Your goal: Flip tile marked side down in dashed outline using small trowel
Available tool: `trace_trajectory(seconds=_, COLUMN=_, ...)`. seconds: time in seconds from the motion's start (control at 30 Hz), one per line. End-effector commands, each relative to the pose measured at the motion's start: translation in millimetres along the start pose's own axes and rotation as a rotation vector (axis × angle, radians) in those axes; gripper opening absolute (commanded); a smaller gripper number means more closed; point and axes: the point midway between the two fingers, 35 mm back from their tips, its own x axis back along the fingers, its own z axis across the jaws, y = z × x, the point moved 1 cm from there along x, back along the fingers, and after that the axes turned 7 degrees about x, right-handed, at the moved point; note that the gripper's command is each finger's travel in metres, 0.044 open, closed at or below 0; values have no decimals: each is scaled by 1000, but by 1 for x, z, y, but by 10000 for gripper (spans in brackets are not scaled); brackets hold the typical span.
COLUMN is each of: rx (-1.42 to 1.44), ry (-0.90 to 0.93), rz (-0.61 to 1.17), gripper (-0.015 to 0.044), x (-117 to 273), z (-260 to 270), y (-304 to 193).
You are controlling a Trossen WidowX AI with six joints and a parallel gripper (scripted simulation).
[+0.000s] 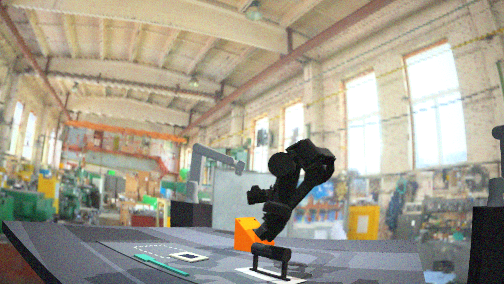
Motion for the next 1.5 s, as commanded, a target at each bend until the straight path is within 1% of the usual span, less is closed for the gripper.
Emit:
trace_trajectory(seconds=0.0, rx=140, ry=12, rz=-38, gripper=300, x=-1, z=-5, y=-4)
trace_trajectory(seconds=0.17, rx=282, ry=27, rz=-74, gripper=300, x=-3, z=-8, y=-12)
trace_trajectory(seconds=0.37, rx=382, ry=34, rz=-102, gripper=300, x=-5, z=-10, y=-15)
trace_trajectory(seconds=0.93, rx=925, ry=32, rz=-268, gripper=300, x=-14, z=-16, y=-18)
trace_trajectory(seconds=1.47, rx=1433, ry=-23, rz=-454, gripper=300, x=-19, z=-22, y=-20)
